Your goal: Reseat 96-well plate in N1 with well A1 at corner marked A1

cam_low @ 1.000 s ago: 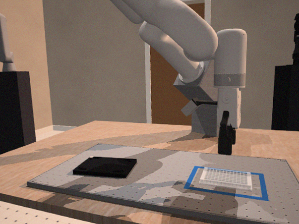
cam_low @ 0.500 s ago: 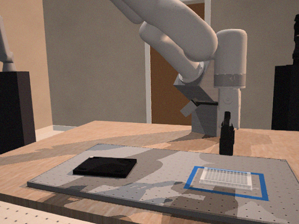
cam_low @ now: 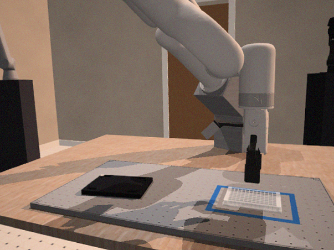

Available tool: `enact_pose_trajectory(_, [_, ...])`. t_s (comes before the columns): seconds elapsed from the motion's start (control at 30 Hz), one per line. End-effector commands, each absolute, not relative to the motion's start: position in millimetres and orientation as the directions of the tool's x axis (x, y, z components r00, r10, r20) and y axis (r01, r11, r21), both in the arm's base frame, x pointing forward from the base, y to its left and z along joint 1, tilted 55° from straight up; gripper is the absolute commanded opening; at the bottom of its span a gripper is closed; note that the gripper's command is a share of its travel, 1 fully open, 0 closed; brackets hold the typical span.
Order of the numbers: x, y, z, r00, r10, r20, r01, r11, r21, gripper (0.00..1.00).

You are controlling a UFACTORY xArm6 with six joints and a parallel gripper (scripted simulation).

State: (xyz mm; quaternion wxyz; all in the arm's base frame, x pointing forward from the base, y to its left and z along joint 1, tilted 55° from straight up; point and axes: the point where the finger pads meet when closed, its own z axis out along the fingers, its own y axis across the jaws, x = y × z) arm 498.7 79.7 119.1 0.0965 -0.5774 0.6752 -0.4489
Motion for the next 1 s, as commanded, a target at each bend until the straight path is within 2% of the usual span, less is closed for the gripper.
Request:
enact_pose_trajectory(0.0, [503, 78, 117, -0.314, -0.867, 0.386, -0.692, -0.070, -0.719, 1.00])
enact_pose_trajectory(0.97, [524, 62, 98, -0.314, -0.867, 0.387, -0.692, -0.070, -0.719, 1.00])
